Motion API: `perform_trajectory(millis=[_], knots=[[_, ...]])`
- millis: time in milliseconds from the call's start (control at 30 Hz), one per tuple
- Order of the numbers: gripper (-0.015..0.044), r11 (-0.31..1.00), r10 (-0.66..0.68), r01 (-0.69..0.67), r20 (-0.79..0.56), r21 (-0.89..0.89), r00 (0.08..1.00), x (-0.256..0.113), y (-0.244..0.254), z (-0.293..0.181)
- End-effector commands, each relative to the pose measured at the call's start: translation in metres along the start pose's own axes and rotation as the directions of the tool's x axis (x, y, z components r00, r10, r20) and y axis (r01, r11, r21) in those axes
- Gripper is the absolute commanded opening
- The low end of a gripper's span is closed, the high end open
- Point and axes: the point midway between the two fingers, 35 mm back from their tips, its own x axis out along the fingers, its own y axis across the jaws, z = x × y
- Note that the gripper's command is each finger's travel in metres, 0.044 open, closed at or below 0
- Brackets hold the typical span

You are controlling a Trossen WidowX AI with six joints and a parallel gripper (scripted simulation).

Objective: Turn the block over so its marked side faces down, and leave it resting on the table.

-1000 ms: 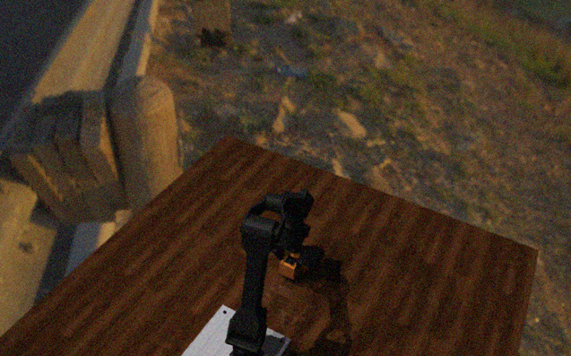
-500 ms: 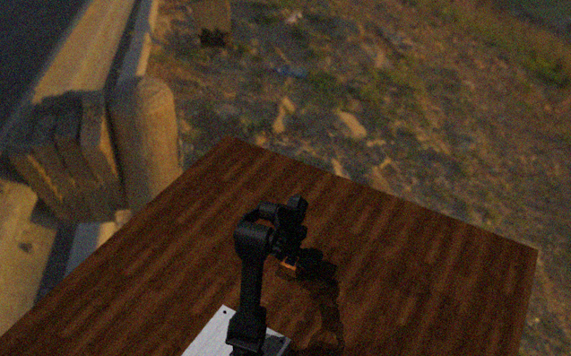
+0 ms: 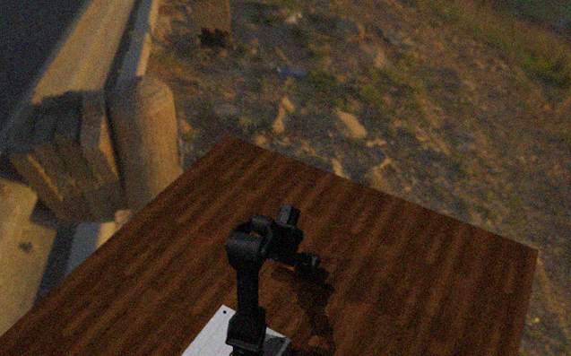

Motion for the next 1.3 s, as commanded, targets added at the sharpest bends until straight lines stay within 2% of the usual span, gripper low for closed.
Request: perform_trajectory(millis=[0,167,733,1267], knots=[[0.0000,1.000,-0.002,0.002,0.056,0.007,0.998,-0.003,0.000,-0.001],[0.0000,1.000,-0.002,0.002,0.068,0.006,0.998,-0.001,0.000,-0.001],[0.0000,1.000,-0.003,0.005,0.296,-0.004,0.955,0.033,0.003,-0.003],[0.0000,1.000,-0.005,0.004,0.494,0.003,0.870,0.031,0.001,-0.014]])
